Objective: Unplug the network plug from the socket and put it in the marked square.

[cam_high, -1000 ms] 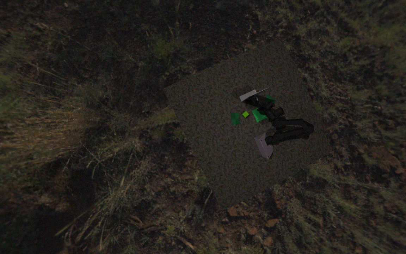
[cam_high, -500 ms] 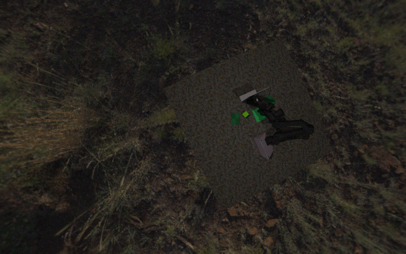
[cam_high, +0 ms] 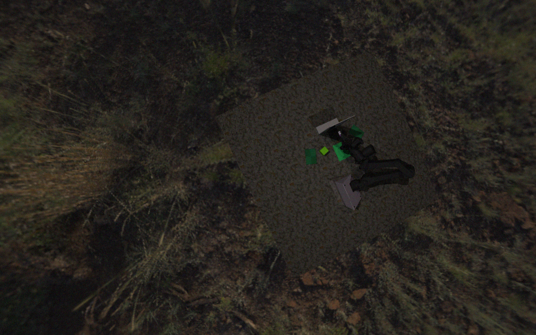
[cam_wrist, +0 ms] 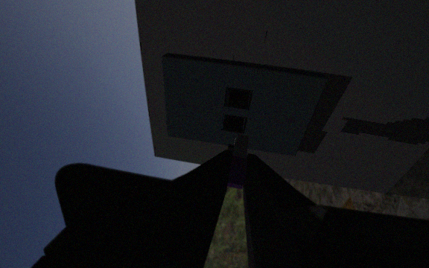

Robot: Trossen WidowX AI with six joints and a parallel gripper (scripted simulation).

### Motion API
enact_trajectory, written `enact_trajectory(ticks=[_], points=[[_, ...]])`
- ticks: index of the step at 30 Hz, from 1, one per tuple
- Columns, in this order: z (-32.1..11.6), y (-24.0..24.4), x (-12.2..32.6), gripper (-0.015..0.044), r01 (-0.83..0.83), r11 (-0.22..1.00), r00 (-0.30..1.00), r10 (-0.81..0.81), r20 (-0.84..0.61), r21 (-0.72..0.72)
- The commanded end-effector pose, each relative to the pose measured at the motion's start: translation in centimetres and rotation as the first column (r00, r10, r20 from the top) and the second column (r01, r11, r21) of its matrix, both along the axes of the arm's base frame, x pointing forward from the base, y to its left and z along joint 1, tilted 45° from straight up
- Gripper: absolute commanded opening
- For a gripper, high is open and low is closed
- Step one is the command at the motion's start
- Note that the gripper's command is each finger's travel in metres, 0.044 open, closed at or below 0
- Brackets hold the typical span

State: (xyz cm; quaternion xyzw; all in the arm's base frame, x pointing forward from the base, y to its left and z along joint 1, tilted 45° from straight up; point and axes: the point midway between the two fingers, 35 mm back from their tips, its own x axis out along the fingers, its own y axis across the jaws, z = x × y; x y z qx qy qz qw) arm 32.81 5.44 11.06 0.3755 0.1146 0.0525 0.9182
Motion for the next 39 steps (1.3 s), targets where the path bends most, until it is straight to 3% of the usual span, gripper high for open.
enact_trajectory(ticks=[1, 39], points=[[0.2, 0.0, -0.3, 0.0, 0.004, 1.0, 1.0, -0.004, 0.007, 0.005], [0.8, 1.4, -1.9, 0.0, 0.001, 1.0, 1.0, -0.001, 0.0, 0.0]])
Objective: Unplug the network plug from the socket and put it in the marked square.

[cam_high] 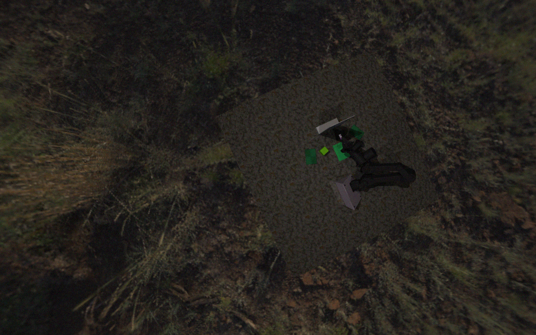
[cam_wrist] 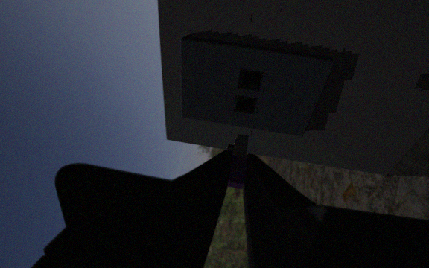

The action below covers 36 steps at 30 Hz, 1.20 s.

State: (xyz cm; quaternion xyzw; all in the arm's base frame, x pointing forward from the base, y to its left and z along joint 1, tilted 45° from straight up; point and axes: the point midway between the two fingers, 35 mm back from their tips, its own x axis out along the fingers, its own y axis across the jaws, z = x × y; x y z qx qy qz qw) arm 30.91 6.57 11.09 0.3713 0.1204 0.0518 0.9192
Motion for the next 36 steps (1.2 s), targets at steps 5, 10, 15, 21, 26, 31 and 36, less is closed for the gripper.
enact_trajectory(ticks=[5, 10, 15, 21, 26, 31, 36], points=[[1.5, 0.7, -0.3, 0.0, 0.005, 1.0, 1.0, -0.005, 0.011, 0.01], [2.3, 1.2, -0.5, 0.0, 0.006, 1.0, 1.0, -0.006, 0.012, 0.012], [3.0, 1.6, -0.9, 0.0, 0.007, 1.0, 1.0, -0.007, 0.013, 0.013], [3.9, 2.1, -1.4, 0.0, 0.007, 1.0, 1.0, -0.007, 0.014, 0.015], [4.6, 2.4, -1.9, 0.0, 0.008, 1.0, 1.0, -0.008, 0.015, 0.016], [4.9, 2.5, -2.2, 0.0, 0.011, 1.0, 1.0, -0.011, 0.011, 0.019], [3.1, 1.9, -2.0, 0.0, 0.095, 0.994, 0.991, -0.089, -0.097, 0.057]])
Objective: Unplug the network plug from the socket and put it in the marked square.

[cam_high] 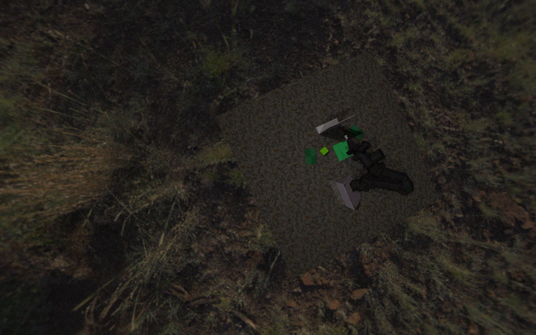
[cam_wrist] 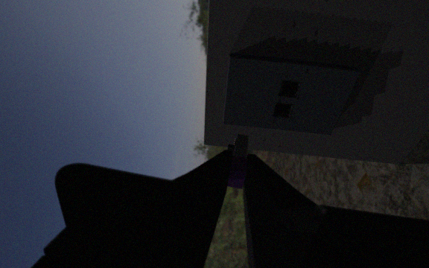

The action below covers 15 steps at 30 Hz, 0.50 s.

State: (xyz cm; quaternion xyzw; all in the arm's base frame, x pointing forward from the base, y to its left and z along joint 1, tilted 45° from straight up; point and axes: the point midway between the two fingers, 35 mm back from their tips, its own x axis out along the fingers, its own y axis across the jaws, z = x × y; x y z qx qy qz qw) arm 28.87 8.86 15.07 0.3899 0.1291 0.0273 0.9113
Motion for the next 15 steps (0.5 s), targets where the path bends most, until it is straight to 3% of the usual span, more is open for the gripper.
enact_trajectory(ticks=[1, 15], points=[[-1.2, -0.5, 0.0, 0.0, 0.071, 0.997, 0.994, -0.068, -0.08, 0.035], [-5.7, -3.1, -1.0, 0.0, 0.378, 0.925, 0.88, -0.344, -0.329, 0.043]])
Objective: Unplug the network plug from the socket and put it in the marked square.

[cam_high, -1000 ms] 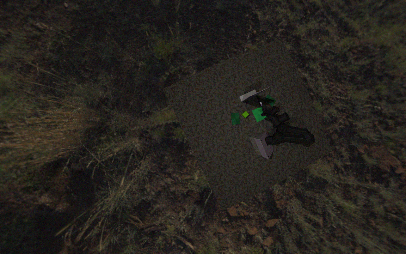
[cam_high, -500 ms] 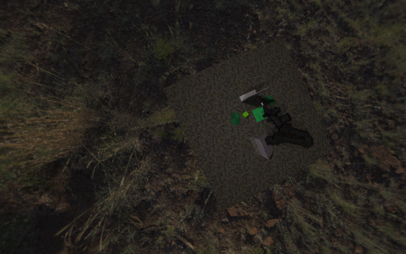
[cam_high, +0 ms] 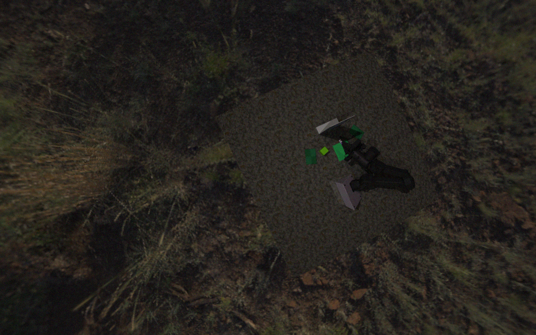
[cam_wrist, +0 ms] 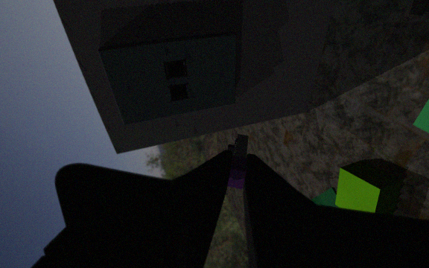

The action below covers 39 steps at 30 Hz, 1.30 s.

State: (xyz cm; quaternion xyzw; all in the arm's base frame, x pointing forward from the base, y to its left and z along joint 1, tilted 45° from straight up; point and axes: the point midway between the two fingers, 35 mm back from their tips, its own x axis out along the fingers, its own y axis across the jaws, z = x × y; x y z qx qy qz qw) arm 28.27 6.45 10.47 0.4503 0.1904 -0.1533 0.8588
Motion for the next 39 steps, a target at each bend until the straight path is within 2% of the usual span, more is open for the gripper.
enact_trajectory(ticks=[1, 12, 24, 31, 39], points=[[-1.3, -0.9, -0.5, 0.0, 0.101, 0.995, 0.993, -0.101, -0.067, 0.0], [-2.9, -3.3, -2.2, 0.0, 0.336, 0.94, 0.928, -0.341, -0.148, -0.058], [-2.5, -5.6, -4.1, 0.0, 0.532, 0.831, 0.828, -0.551, -0.106, -0.162], [-1.6, -6.6, -4.9, 0.0, 0.604, 0.768, 0.781, -0.624, -0.036, -0.212], [-1.8, -6.8, -4.8, 0.0, 0.606, 0.767, 0.78, -0.625, -0.035, -0.213]])
